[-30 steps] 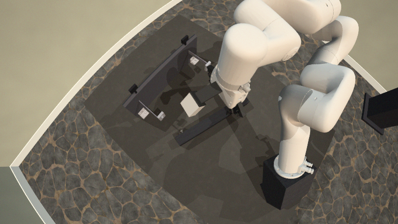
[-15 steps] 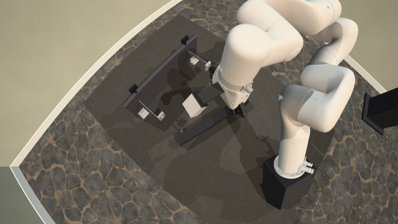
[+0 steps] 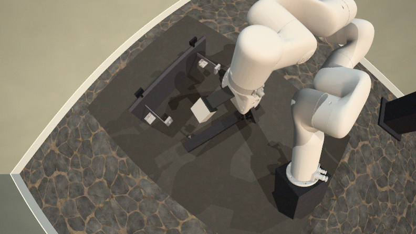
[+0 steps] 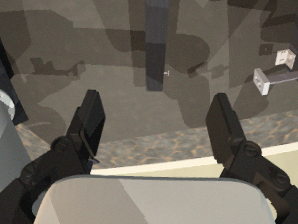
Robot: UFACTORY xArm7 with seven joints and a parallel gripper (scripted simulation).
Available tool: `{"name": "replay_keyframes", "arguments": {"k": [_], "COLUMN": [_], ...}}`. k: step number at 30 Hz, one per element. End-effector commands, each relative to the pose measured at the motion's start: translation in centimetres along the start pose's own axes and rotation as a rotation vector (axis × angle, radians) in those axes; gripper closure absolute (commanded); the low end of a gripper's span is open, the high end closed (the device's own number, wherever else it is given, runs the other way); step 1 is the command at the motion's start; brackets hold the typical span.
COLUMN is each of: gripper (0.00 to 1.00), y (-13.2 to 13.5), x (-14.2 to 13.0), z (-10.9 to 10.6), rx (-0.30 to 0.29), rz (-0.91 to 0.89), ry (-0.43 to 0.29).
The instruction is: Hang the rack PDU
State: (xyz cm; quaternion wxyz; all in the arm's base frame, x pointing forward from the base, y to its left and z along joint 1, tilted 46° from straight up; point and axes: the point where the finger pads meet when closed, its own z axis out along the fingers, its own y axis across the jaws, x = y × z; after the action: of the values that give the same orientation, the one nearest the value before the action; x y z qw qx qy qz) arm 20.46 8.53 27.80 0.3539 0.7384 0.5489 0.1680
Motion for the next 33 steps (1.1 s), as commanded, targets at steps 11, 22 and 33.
{"name": "replay_keyframes", "arguments": {"k": [11, 22, 33], "gripper": [0.03, 0.03, 0.03], "y": [0.1, 0.1, 0.1], "x": [0.0, 0.0, 0.1], "z": [-0.1, 0.7, 4.6], "rx": [-0.001, -0.001, -0.001], "rz": [0.001, 0.001, 0.001], "ry": [0.002, 0.002, 0.002]}}
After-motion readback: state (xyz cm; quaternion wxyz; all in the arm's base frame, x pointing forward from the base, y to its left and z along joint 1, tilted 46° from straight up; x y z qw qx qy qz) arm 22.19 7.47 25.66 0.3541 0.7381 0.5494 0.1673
